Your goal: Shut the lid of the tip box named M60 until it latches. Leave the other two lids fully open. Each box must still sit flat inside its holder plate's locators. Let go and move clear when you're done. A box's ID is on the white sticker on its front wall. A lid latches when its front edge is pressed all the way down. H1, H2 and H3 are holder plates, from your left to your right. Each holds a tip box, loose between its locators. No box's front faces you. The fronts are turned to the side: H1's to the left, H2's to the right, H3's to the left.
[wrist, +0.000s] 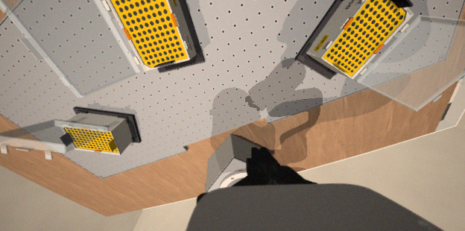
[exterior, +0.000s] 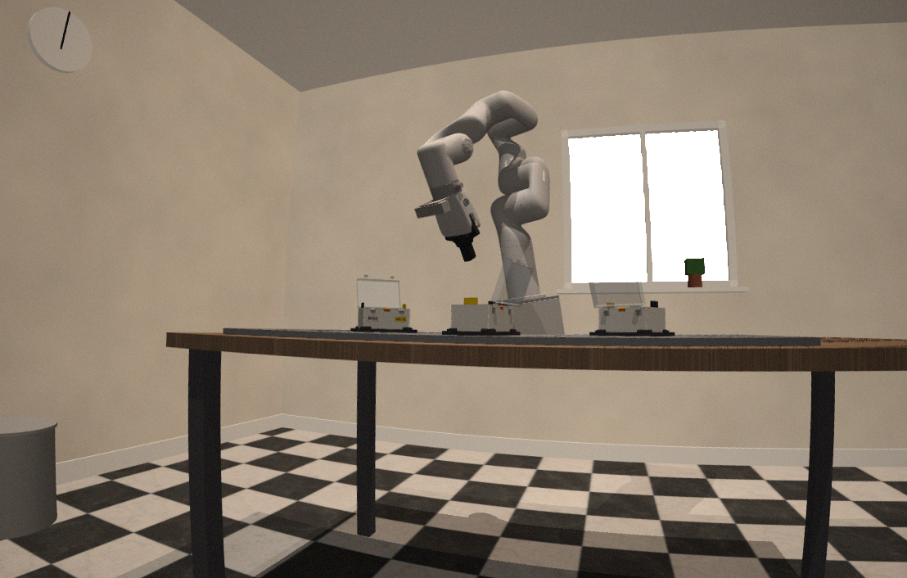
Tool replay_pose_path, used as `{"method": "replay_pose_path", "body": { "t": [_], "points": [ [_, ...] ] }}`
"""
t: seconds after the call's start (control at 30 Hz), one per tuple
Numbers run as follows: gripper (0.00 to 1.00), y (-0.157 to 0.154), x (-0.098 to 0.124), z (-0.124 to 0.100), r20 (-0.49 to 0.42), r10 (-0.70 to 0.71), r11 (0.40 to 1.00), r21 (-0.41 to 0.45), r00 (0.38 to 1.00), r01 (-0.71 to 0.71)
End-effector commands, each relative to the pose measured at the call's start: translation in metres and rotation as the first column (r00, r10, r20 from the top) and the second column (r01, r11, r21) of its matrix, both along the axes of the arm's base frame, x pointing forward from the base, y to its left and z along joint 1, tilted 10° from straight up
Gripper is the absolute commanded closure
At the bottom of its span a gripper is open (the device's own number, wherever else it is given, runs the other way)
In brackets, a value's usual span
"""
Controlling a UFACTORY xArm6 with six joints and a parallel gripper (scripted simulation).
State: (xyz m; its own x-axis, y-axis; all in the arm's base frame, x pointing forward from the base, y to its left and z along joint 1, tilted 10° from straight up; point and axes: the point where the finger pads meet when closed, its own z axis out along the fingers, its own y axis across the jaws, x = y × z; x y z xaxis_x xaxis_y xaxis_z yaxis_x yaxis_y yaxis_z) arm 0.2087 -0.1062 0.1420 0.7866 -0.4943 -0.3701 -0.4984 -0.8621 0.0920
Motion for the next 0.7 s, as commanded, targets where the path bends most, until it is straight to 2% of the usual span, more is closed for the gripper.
{"method": "replay_pose_path", "body": {
  "t": [0.0,0.1,0.17,0.3,0.47,0.67],
  "points": [
    [1.0,-0.017,0.012,0.005,-0.017,0.13,0.991,-0.011,0.991,-0.13],
    [1.0,-0.029,0.021,0.007,-0.033,0.226,0.974,-0.016,0.973,-0.227],
    [1.0,-0.029,0.021,0.007,-0.033,0.226,0.974,-0.016,0.973,-0.227],
    [1.0,-0.045,0.032,0.011,-0.056,0.352,0.935,-0.02,0.935,-0.353],
    [1.0,-0.065,0.046,0.015,-0.084,0.498,0.865,-0.022,0.863,-0.502],
    [1.0,-0.09,0.063,0.02,-0.118,0.656,0.749,-0.017,0.746,-0.662]
  ]
}}
